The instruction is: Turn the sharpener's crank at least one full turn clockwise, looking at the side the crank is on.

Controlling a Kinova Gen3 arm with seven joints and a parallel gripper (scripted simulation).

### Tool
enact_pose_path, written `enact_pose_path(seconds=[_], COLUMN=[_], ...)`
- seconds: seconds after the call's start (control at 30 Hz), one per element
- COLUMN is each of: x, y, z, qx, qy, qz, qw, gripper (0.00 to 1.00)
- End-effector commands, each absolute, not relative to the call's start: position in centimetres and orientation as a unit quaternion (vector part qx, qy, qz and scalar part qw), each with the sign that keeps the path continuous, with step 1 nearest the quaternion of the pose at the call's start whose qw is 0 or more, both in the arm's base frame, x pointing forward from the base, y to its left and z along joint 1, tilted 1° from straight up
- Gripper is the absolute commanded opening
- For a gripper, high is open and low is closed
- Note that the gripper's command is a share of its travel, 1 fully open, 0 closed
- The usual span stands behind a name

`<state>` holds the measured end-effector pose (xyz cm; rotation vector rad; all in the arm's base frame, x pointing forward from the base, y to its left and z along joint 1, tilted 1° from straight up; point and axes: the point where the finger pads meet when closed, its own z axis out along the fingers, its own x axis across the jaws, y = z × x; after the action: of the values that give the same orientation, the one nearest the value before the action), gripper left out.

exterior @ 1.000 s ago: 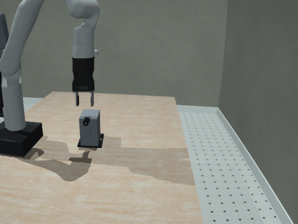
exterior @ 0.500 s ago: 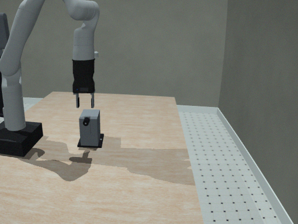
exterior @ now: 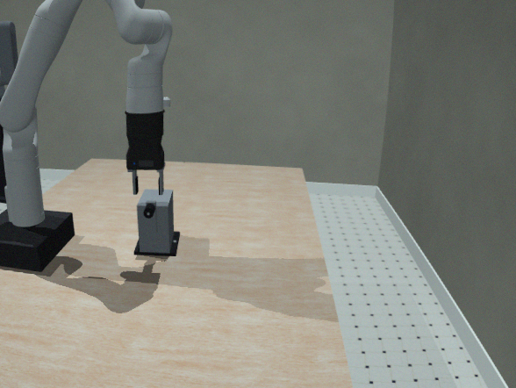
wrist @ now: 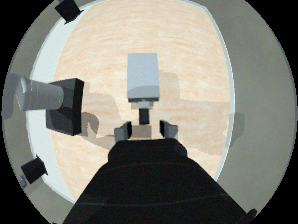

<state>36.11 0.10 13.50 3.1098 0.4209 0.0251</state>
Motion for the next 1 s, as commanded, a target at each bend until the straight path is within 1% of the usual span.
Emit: enact_pose_path(seconds=[0.0, 0.97], x=[36.0, 36.0], y=[-0.1, -0.1], z=[13.0, 11.0], qx=[0.991, 0.991], qy=[0.132, 0.132], qz=[0.005, 0.005], qw=[0.003, 0.003], gripper=[0.97, 0.97])
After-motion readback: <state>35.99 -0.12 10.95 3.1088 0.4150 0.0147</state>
